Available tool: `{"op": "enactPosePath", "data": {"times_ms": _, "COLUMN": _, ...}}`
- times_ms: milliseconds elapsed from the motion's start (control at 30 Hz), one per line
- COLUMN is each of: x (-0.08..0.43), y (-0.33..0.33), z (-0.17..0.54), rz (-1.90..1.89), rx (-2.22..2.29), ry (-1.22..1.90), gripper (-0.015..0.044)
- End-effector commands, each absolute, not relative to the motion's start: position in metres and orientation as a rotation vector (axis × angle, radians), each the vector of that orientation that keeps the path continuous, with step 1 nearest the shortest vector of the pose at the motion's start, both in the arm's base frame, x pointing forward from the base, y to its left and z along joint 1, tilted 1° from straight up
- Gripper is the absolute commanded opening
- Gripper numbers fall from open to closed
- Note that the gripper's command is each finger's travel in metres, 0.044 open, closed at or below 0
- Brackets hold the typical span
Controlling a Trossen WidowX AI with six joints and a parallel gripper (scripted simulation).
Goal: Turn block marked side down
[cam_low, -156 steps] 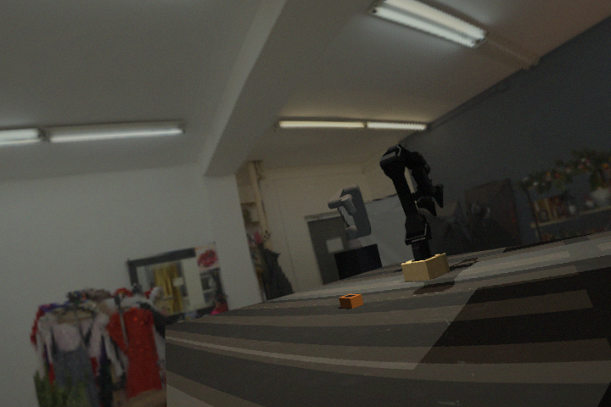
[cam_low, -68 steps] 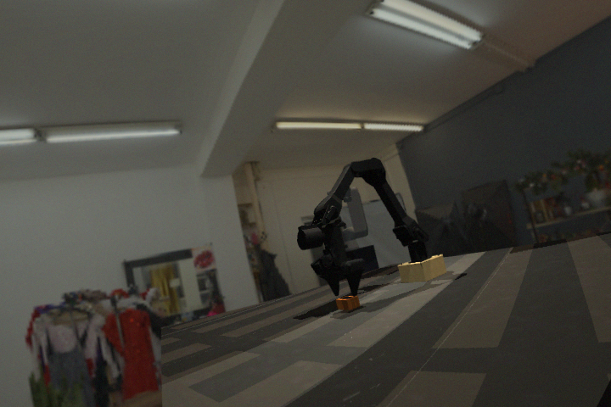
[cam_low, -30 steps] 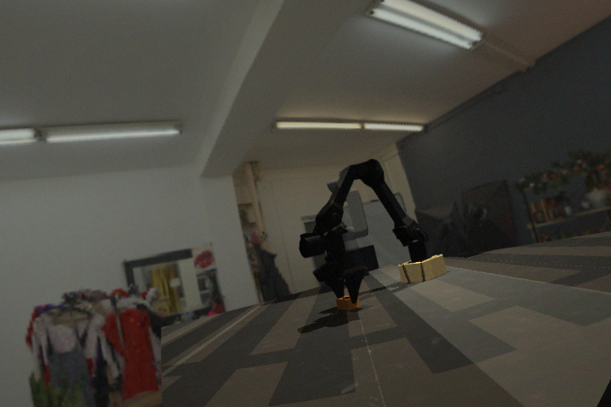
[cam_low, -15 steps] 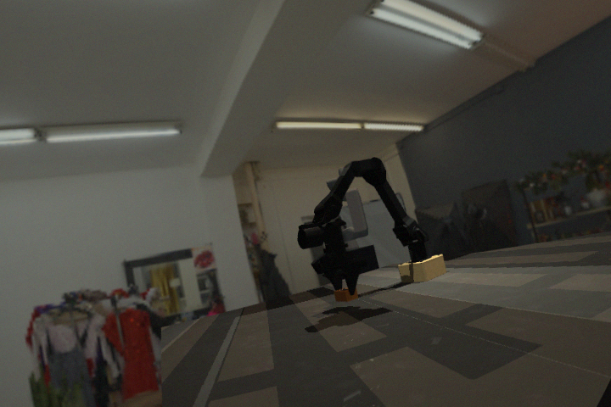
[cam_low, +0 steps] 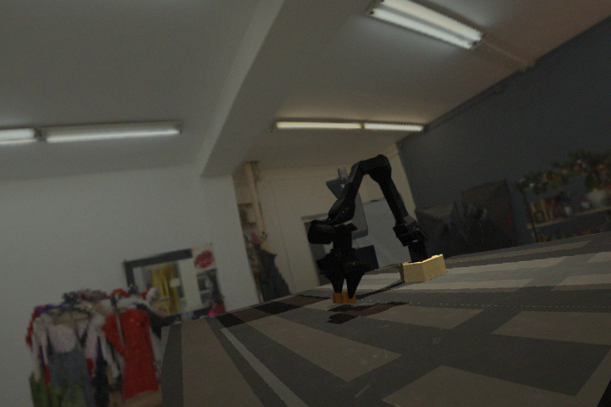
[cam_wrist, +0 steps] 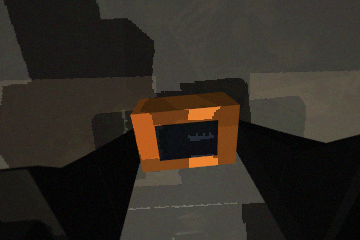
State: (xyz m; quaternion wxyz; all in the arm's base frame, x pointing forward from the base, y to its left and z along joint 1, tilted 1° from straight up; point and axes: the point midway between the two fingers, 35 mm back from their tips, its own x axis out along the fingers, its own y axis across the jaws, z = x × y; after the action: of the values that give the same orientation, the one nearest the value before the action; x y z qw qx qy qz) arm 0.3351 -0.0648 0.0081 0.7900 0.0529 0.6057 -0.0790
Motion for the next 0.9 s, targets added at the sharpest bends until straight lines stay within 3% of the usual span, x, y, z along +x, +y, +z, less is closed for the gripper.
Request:
{"op": "enactPosePath", "data": {"times_ms": 0, "x": 0.336, "y": -0.065, "z": 0.011, "rz": -0.169, "rx": 0.105, "ry": 1.234, "gripper": 0.0}}
{"op": "enactPosePath", "data": {"times_ms": 867, "x": 0.335, "y": -0.065, "z": 0.003, "rz": -0.178, "rx": 0.075, "ry": 0.927, "gripper": 0.0}}
